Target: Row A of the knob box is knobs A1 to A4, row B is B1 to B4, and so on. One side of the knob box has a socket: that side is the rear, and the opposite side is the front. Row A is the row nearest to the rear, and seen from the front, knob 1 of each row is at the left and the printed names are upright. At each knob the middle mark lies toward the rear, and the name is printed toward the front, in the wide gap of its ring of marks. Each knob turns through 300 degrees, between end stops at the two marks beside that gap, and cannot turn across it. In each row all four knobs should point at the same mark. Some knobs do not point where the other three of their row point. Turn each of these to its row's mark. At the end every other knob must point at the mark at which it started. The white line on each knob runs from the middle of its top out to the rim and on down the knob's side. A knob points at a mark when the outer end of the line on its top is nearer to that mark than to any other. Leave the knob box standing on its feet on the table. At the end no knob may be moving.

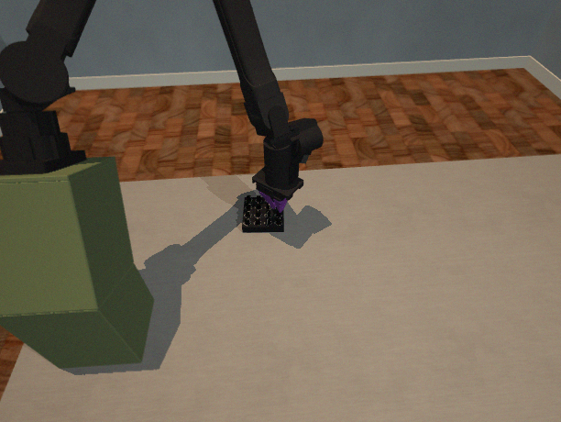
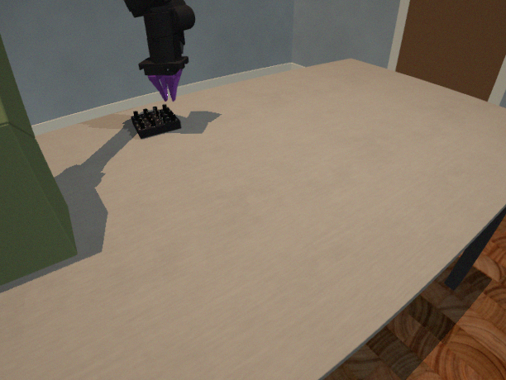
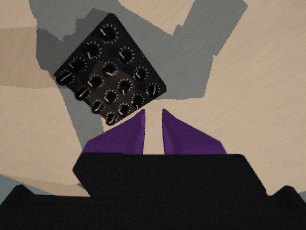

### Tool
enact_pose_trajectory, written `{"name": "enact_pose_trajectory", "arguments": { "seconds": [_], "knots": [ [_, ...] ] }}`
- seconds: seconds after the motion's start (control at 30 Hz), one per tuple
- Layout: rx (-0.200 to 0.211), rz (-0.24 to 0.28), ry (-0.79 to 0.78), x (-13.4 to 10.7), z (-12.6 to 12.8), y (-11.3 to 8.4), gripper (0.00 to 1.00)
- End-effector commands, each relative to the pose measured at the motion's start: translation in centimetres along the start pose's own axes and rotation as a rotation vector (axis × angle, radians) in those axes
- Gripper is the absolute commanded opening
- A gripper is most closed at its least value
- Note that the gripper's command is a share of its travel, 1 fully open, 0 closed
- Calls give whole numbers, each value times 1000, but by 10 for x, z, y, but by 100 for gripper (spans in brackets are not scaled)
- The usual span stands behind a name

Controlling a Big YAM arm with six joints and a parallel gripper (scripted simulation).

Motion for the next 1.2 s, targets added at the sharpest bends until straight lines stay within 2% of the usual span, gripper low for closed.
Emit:
{"name": "enact_pose_trajectory", "arguments": {
  "seconds": [0.0, 0.23, 0.3, 0.33, 0.7, 1.17],
  "knots": [
    [-10, -31, 154, 9, -4, -15, 18],
    [-8, -31, 323, 8, -5, -18, 18],
    [-8, -31, 323, 8, -5, -18, 18],
    [-6, -26, 385, 8, -2, -18, 18],
    [-3, -34, 641, 10, -3, -23, 18],
    [-3, -38, 654, 11, -4, -23, 18]
  ]
}}
Point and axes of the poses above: the point where the finger pads meet when closed, its own y axis out along the fingers, its own z axis across the jaws, x = y × z, the point moved 4 cm from there along -y, back along the fingers, and after that the axes turned 9 degrees about y, right-handed, at the moved point
